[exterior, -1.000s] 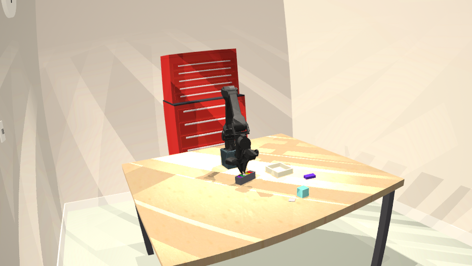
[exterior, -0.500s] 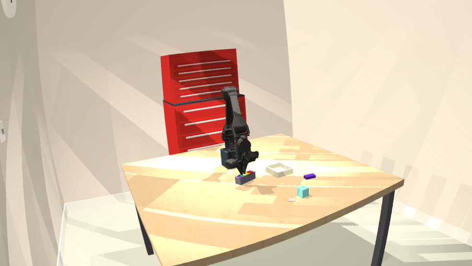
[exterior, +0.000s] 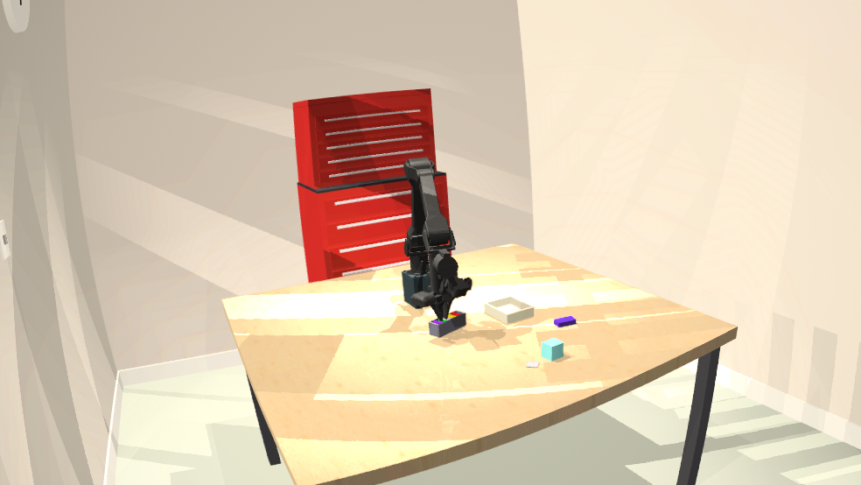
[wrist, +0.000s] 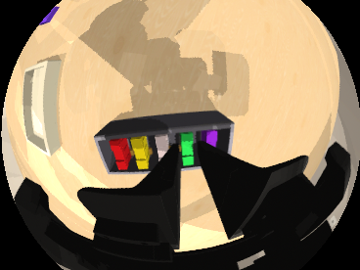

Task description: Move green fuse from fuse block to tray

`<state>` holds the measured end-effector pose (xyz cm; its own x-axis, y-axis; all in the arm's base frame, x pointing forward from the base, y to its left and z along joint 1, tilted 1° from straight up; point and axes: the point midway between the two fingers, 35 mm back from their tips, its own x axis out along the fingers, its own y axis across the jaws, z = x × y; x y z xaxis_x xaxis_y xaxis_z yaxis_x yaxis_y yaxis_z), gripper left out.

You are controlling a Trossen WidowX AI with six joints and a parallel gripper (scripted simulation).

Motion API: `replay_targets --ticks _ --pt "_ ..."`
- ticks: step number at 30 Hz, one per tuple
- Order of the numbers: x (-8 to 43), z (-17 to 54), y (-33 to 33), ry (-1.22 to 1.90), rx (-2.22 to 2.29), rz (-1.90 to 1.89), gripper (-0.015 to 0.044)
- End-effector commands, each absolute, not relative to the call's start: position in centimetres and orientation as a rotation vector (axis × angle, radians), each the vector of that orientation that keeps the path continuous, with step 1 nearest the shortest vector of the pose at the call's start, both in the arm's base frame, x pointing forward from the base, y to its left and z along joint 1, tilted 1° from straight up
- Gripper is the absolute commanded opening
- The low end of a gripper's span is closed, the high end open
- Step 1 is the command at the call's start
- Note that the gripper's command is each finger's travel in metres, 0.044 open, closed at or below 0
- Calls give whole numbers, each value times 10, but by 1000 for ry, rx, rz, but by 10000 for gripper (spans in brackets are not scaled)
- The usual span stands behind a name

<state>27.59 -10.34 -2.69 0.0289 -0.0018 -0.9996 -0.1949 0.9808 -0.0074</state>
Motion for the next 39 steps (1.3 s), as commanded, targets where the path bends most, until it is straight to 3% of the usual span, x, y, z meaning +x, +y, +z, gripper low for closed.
replay_targets --ticks 1,15,26,39 --pt "274 -32 -103 1546 -160 149 73" --pt "274 -32 -103 1546 -160 149 73" --pt "274 -31 -103 1543 -155 152 0" --pt "275 -27 -103 1543 -156 152 0"
